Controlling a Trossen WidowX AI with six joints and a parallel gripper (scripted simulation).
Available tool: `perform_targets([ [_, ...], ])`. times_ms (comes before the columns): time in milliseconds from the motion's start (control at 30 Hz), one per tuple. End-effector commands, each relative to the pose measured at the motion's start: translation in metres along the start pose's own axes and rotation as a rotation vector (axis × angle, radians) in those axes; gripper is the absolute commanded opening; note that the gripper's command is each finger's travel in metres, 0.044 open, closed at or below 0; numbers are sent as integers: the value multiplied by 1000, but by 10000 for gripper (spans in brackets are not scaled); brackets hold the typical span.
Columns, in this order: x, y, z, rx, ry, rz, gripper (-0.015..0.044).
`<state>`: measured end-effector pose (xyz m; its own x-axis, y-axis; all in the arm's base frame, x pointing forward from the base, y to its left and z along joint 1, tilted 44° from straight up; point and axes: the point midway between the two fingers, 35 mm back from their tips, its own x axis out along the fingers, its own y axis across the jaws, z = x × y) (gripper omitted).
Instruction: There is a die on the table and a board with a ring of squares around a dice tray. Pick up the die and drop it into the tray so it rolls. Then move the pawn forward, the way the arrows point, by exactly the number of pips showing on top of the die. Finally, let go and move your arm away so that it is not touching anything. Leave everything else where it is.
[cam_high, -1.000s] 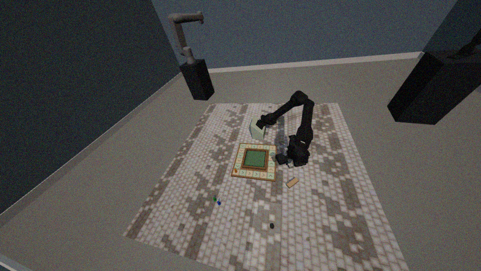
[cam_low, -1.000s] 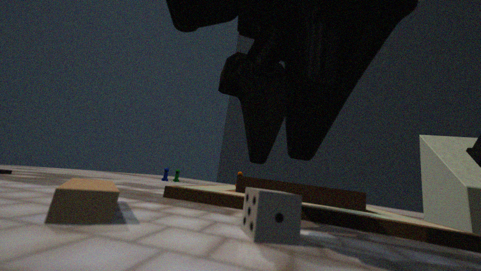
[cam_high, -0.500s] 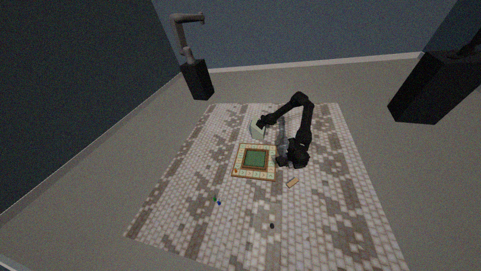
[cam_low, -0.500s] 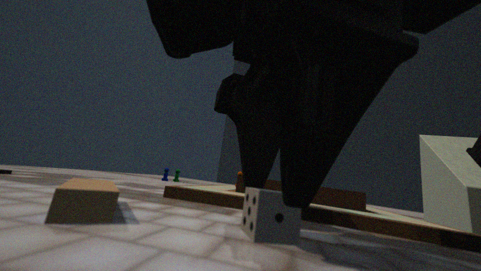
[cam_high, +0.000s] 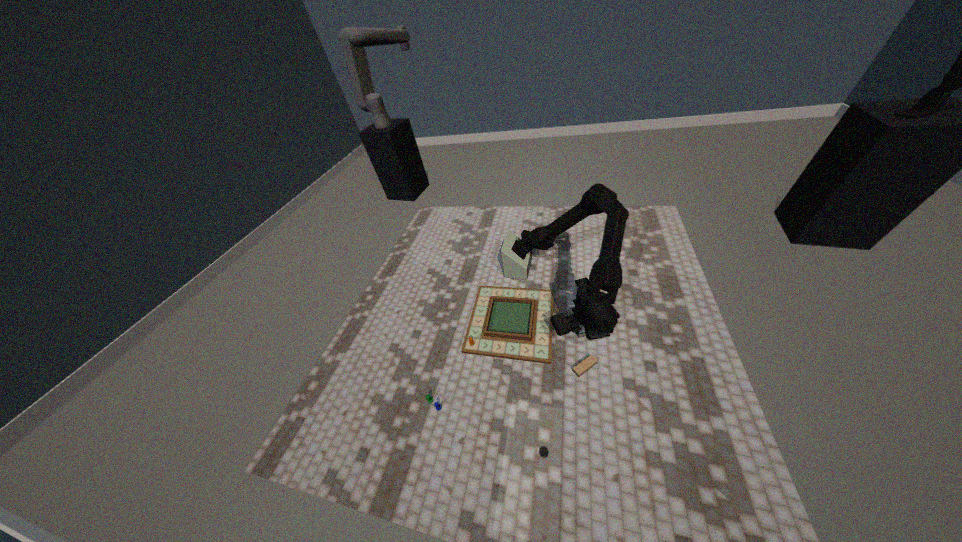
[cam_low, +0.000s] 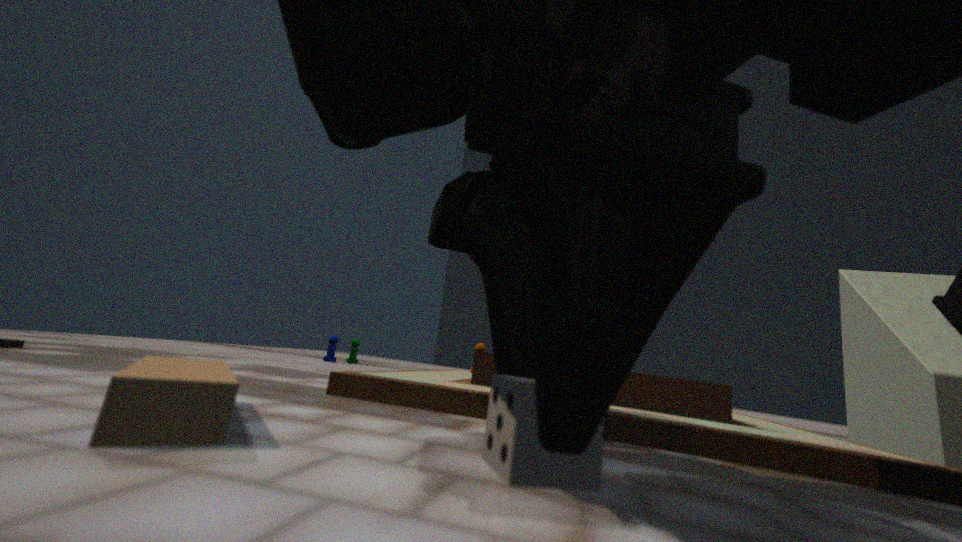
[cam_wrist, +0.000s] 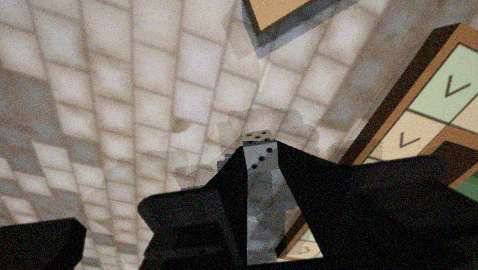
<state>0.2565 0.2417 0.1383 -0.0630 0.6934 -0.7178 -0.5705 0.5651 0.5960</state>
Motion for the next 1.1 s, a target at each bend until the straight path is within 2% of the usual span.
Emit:
perform_targets([
  [0, 0, -1, 0, 4, -1, -4, 65],
  [67, 0, -1, 0, 4, -1, -4, 51],
  [133, -1, -1, 0, 3, -1, -4, 0],
  [767, -117, -5, 0, 4, 3, -10, 0],
  [1067, -120, -11, -1, 56, 4, -13, 0],
])
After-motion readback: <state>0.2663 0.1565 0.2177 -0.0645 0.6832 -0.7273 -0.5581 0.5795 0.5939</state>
